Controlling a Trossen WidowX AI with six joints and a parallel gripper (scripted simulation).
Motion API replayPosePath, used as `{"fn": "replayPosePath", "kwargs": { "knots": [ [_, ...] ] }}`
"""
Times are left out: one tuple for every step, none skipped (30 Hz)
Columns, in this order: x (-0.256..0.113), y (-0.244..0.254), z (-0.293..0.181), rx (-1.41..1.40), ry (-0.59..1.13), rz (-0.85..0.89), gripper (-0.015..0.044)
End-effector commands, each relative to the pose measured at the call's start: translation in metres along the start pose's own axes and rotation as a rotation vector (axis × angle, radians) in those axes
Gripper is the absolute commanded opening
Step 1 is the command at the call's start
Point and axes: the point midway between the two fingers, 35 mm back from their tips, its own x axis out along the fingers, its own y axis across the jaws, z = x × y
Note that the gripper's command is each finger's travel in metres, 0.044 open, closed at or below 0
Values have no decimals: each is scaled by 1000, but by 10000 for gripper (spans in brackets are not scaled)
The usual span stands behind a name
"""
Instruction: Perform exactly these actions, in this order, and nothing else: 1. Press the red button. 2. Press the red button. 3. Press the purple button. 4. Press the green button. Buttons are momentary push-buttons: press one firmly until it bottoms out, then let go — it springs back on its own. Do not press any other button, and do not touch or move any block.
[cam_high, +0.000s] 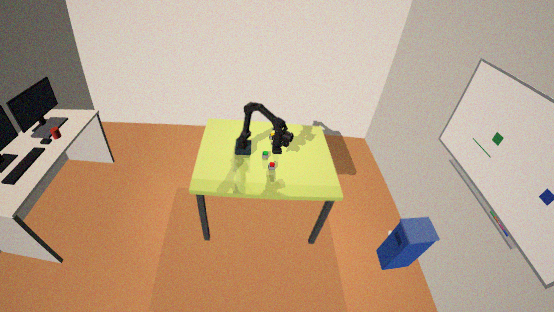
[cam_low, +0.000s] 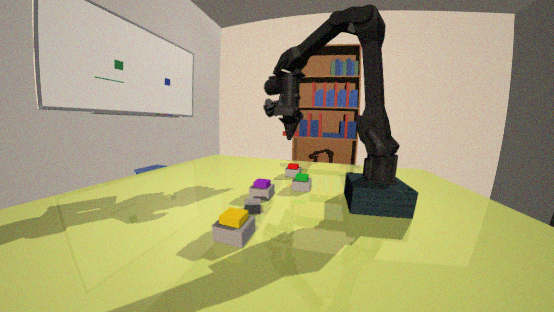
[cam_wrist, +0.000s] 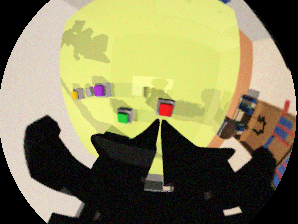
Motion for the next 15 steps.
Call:
{"fn": "replayPosePath", "kwargs": {
  "knots": [
    [-2,49,18,-15,-2,5,20],
    [-2,63,21,-15,-2,7,20],
    [-3,76,24,-15,-3,8,20],
    [-3,90,26,-15,-3,10,20],
    [-3,104,28,-15,-3,11,20],
    [-3,118,28,-15,-3,13,20],
    [-3,132,28,-15,-3,14,20],
    [-3,146,28,-15,-3,15,20],
    [-3,159,26,-15,-3,17,20],
    [-4,173,25,-15,-3,18,20],
    [-4,184,22,-15,-2,19,20],
    [-4,190,21,-15,-2,20,20],
    [-4,192,20,-15,-2,20,20],
    [-4,192,20,-15,-2,20,20],
    [-4,192,20,-15,-2,20,20]
  ]
}}
